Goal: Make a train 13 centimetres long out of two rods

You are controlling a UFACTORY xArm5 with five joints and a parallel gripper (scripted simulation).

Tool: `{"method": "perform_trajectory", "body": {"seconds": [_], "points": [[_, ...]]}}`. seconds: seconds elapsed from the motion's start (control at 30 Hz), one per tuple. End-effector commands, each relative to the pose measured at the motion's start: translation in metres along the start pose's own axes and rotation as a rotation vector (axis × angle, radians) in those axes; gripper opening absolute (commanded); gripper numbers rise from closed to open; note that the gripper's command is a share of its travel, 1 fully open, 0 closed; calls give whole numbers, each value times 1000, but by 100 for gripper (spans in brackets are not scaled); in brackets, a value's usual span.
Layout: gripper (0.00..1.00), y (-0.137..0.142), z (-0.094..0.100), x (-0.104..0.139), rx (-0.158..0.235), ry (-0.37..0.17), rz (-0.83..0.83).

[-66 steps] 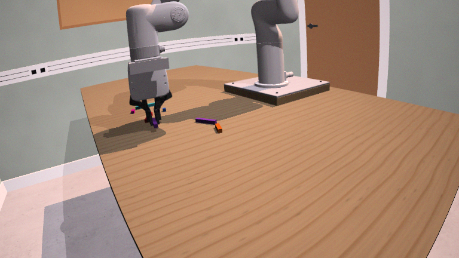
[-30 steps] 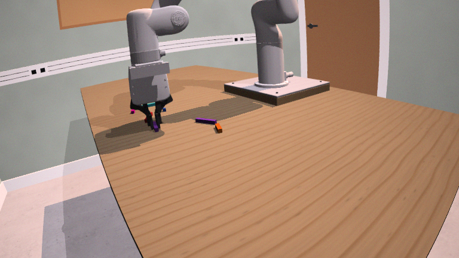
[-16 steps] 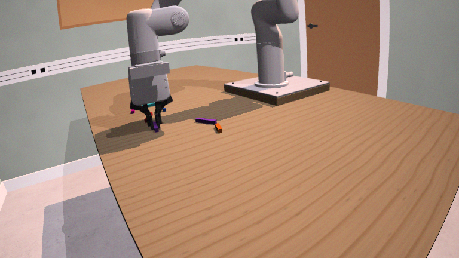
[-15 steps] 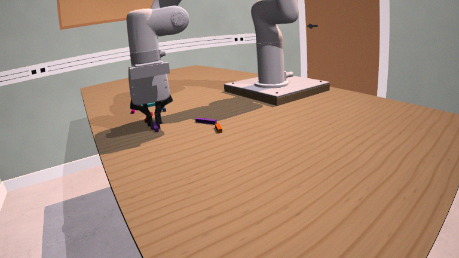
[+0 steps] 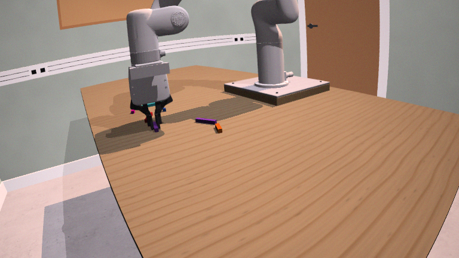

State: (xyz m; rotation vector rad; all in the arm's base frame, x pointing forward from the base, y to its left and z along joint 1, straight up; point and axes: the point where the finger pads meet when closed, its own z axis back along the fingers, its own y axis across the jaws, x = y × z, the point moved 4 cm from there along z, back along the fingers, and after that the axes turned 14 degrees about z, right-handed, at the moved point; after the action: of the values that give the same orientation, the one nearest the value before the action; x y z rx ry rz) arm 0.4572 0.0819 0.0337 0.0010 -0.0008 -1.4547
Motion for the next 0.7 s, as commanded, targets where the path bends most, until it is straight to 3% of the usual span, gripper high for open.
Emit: {"method": "perform_trajectory", "body": {"seconds": [0.0, 0.17, 0.67], "points": [[4, 1, 1, 0, 4, 0, 0], [4, 1, 1, 0, 4, 0, 0], [24, 1, 1, 0, 4, 0, 0]]}}
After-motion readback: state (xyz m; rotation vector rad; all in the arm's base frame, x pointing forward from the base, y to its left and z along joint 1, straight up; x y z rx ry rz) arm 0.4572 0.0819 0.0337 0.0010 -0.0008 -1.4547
